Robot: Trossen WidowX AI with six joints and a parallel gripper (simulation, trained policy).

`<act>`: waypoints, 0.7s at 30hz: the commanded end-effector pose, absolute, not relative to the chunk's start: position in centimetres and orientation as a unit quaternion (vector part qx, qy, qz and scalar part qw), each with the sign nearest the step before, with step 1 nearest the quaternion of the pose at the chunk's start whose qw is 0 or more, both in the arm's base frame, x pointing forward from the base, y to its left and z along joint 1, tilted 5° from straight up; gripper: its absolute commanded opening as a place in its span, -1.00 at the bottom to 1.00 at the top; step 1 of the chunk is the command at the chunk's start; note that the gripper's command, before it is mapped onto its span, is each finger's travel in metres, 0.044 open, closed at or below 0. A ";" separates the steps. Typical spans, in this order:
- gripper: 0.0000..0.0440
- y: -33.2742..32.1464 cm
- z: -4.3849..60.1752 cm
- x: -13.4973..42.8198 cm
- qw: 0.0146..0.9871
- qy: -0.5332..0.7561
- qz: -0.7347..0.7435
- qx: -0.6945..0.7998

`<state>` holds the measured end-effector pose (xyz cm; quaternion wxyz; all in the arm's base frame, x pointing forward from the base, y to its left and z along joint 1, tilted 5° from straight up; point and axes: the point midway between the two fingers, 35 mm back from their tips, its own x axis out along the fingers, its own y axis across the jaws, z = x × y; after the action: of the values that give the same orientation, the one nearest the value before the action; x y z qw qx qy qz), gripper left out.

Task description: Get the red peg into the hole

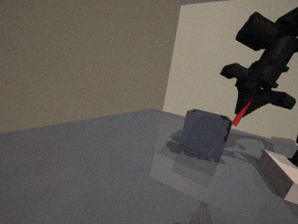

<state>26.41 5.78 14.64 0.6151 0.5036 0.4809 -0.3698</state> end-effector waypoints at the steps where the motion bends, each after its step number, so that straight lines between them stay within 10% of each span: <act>1: -1.00 4.7 15.4 26.7 0.623 0.470 -0.372 0.503; 21: -1.00 -1.9 15.7 27.8 0.614 0.452 -0.422 0.489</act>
<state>27.61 -1.37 15.80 0.6148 0.4941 0.4508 -0.4180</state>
